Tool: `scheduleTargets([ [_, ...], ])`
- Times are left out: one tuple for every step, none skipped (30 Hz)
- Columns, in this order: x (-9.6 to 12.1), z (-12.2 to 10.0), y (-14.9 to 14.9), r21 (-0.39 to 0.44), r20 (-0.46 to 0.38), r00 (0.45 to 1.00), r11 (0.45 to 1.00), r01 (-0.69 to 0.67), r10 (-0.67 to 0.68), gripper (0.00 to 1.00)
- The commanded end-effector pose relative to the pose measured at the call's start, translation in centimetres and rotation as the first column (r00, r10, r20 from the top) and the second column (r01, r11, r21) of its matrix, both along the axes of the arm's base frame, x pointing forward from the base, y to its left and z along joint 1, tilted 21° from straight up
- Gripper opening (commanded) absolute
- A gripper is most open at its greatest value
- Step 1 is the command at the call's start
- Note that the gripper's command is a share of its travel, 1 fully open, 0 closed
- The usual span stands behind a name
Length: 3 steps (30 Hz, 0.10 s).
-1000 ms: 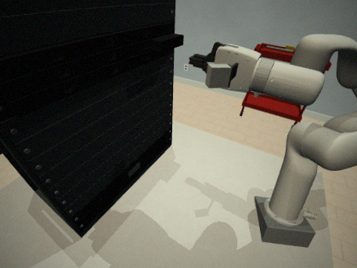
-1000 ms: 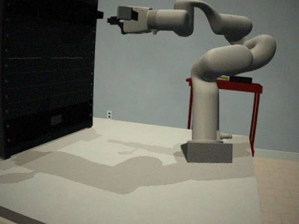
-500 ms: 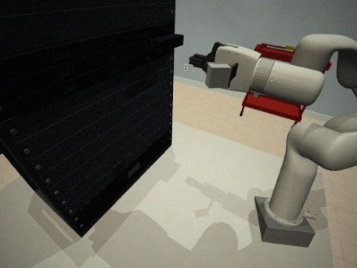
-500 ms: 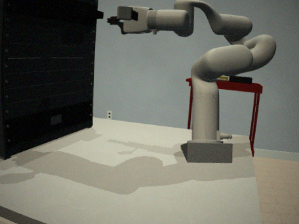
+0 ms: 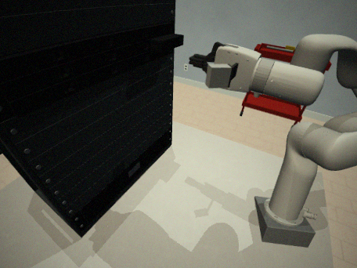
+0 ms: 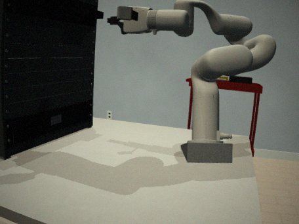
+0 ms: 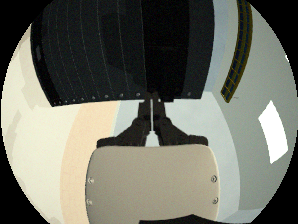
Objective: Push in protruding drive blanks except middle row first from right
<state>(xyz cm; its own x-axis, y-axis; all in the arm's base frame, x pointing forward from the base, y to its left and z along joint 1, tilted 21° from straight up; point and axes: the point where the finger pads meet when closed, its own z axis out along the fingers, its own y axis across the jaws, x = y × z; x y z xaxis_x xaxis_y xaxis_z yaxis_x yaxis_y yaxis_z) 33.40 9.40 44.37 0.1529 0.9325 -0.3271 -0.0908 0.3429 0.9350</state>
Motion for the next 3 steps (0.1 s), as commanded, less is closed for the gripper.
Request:
scheduleTargets([
  [-0.02,0.16,0.03,0.001,0.003,1.000,1.000,0.000,0.000,0.00],
  [-0.02,0.16,0.03,0.001,0.003,1.000,1.000,0.000,0.000,0.00],
  [-0.02,0.16,0.03,0.001,0.003,1.000,1.000,0.000,0.000,0.00],
])
